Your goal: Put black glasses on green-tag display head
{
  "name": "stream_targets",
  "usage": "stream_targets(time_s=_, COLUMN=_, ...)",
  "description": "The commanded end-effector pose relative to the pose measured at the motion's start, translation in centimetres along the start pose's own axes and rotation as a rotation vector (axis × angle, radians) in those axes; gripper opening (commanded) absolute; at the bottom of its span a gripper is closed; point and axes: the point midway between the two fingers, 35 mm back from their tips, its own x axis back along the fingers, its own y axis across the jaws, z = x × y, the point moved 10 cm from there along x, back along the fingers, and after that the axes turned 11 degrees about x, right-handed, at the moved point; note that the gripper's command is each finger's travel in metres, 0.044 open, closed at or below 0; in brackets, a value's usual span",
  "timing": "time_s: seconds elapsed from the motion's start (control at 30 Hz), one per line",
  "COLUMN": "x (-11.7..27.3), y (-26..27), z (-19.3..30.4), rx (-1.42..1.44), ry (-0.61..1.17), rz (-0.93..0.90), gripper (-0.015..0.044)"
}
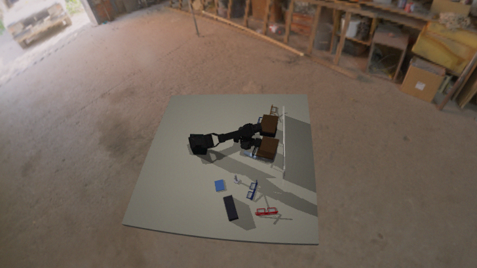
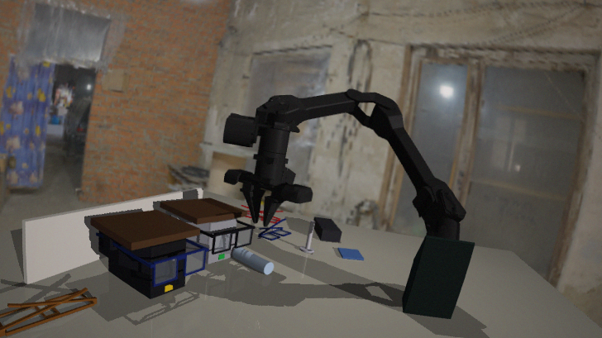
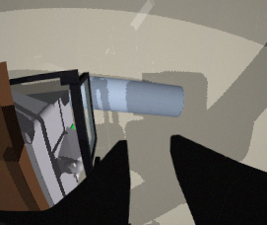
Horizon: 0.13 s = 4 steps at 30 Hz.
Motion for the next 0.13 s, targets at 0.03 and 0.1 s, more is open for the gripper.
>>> stream_targets(time_s=0.03, x=0.76, y=-1.8, z=0.25, rx=-0.006, ry=0.003, rz=0.003, gripper=0.0107)
stream_targets(time_s=0.1, x=0.84, y=-1.97, z=0.28, rx=-0.006, ry=0.003, rz=0.004, gripper=0.0107)
